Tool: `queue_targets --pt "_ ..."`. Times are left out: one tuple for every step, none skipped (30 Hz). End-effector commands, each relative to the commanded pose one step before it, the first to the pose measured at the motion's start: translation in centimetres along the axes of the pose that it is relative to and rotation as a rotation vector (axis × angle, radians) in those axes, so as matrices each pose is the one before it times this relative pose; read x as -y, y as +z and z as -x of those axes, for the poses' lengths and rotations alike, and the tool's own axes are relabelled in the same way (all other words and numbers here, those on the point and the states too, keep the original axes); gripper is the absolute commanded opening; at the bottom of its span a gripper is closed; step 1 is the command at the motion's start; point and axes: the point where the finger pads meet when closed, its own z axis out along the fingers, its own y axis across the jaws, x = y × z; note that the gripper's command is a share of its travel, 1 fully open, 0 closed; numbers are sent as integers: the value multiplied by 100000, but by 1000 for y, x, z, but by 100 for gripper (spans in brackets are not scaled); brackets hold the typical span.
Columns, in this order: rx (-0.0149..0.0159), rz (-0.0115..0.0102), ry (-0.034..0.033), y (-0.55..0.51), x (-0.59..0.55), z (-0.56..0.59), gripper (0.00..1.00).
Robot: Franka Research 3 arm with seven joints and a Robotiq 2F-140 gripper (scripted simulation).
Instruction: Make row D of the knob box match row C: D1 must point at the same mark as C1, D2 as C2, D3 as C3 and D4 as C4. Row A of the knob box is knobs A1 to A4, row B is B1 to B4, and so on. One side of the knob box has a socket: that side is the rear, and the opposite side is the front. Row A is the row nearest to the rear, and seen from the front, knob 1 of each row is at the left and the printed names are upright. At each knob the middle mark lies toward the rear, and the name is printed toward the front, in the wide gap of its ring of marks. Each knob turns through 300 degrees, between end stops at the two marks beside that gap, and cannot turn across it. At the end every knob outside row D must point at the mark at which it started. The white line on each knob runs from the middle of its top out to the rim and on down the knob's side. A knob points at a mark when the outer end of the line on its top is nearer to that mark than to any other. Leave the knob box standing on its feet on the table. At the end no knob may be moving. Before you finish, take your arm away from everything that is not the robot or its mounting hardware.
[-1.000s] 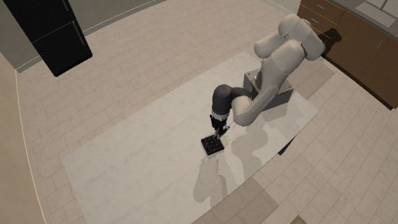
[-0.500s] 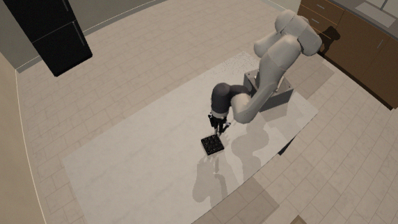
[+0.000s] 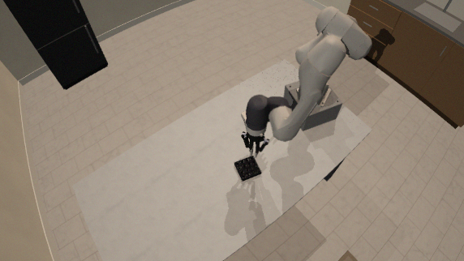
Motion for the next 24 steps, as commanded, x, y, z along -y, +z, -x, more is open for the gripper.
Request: queue_targets --pt "975 -516 -15595 -134 320 -66 12" --pt "4 -1 -1637 -28 20 -30 12" --pt "5 -1 -1634 -28 19 -29 12" --pt "6 -2 -1634 -28 18 -29 12" --pt "7 -2 -1637 -28 18 -29 12" --pt "9 -3 -1641 -29 17 -29 12" --pt "10 -3 -1646 -29 17 -29 12" --pt "11 -4 -1650 -29 17 -29 12" --pt "12 -5 -1650 -29 16 -29 12" --pt "14 -6 -1656 -29 16 -29 12" --pt "15 -7 -1660 -29 15 -29 12" --pt "16 -7 -1662 -30 15 -28 12" --pt "0 0 0 0 0 0 12" --pt "0 0 0 0 0 0 12" --pt "47 -24 -4365 -78 38 -73 12" --pt "20 -11 -1660 -30 13 -28 12" --pt "21 -12 -1698 -31 13 -28 12" --pt "22 -13 -1677 -30 12 -27 12" --pt "23 -14 -1669 -30 12 -27 12" --pt "24 -15 -1666 -30 12 -27 12" --pt "25 -16 -1666 -31 11 -26 12" --pt "26 -18 -1668 -31 11 -26 12" --pt "27 -19 -1672 -31 11 -26 12" --pt "27 -20 -1675 -31 10 -26 12"
